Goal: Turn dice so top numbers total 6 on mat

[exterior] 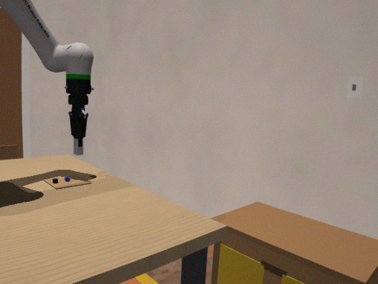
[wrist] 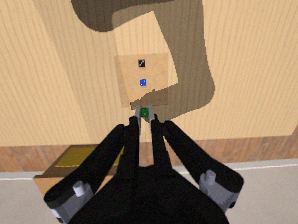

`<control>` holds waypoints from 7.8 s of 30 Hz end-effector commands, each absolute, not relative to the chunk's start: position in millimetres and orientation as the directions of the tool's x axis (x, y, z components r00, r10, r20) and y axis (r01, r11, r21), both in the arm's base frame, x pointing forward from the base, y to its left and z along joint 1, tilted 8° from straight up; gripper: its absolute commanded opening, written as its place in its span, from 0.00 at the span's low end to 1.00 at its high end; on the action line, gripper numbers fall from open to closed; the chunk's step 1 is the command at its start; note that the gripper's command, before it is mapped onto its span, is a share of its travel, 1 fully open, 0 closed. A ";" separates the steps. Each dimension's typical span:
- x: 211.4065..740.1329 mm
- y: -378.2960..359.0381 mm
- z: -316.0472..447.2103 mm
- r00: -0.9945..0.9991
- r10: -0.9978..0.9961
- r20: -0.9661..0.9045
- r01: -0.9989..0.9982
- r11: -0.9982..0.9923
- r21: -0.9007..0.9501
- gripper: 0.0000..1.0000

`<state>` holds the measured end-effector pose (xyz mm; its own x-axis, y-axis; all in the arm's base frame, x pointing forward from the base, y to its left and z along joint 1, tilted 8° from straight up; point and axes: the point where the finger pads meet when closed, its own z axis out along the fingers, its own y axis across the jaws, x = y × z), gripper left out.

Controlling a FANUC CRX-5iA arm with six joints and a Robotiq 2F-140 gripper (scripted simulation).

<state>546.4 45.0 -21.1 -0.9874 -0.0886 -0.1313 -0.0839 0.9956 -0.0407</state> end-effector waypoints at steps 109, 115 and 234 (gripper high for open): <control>559.9 42.2 -119.9 -0.987 -0.089 -0.132 -0.084 0.996 -0.041 0.07; 559.9 42.2 -119.9 -0.987 -0.089 -0.132 -0.084 0.996 -0.041 0.07; 542.1 46.1 11.2 -0.987 -0.089 -0.132 -0.084 0.996 -0.041 1.00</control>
